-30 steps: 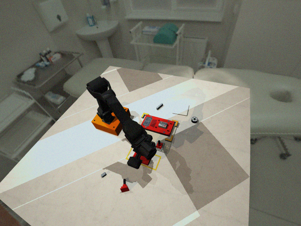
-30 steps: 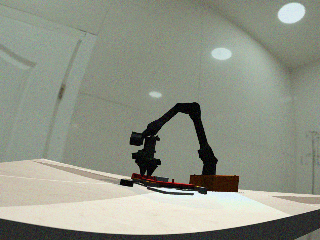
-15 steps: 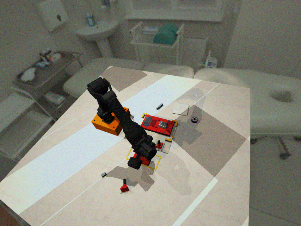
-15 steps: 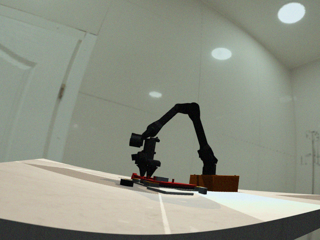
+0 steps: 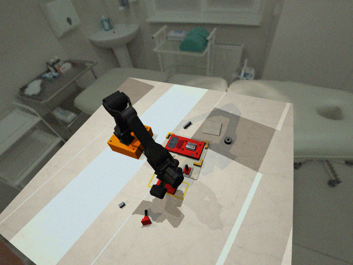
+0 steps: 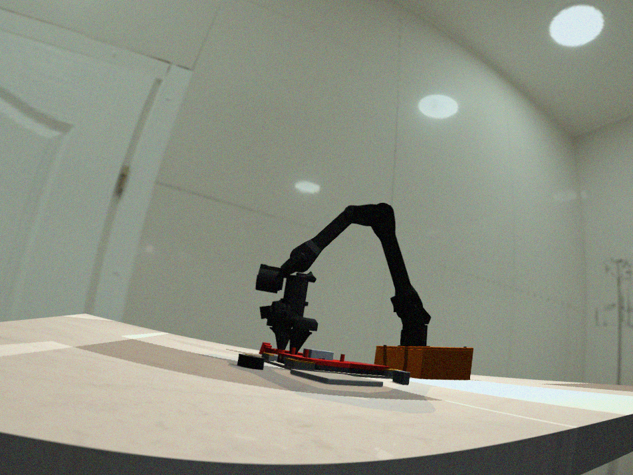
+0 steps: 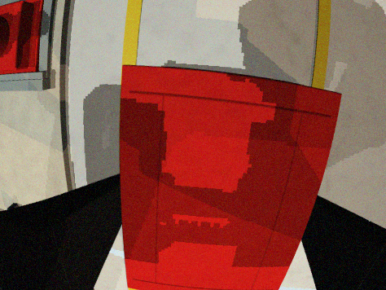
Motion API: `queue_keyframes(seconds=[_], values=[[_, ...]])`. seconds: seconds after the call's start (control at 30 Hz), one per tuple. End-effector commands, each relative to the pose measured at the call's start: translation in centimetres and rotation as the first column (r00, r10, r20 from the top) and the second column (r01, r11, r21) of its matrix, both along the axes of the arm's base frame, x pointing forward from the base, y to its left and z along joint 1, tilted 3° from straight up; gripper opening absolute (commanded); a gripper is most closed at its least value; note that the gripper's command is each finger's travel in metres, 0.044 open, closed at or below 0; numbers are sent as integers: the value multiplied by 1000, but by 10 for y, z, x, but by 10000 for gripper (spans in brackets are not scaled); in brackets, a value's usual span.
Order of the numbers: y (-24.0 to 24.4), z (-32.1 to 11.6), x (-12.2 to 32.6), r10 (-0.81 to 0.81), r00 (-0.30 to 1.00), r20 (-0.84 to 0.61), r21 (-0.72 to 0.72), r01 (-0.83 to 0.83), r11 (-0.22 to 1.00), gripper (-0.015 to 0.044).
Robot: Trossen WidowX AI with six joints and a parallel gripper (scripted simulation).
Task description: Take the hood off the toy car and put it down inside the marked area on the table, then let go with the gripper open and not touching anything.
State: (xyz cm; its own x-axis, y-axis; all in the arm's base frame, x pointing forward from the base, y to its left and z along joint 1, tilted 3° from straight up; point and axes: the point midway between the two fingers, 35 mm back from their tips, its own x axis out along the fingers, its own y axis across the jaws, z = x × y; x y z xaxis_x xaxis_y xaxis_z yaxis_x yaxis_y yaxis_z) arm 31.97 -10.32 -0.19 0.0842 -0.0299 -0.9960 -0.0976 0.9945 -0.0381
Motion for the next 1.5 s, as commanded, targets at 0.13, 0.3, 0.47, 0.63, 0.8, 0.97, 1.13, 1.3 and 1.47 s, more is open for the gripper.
queue_keyframes(seconds=[0.13, 0.3, 0.47, 0.63, 0.8, 0.97, 1.13, 1.3, 1.47], values=[[0, 0, 0, 0, 1000, 0, 0, 0, 1000, 394], [0, 22, 0, 0, 1000, -1, 0, 0, 1000, 440], [2, 70, -5, 0, 1000, -3, 0, 0, 1000, 440], [2, 72, -5, 0, 1000, -3, 0, 0, 1000, 440], [2, 72, -5, 0, 1000, -3, 0, 0, 1000, 440], [2, 72, -5, 0, 1000, -3, 0, 0, 1000, 440], [2, 72, -5, 0, 1000, -3, 0, 0, 1000, 440], [2, 72, -5, 0, 1000, -3, 0, 0, 1000, 440], [2, 72, -5, 0, 1000, -3, 0, 0, 1000, 440]])
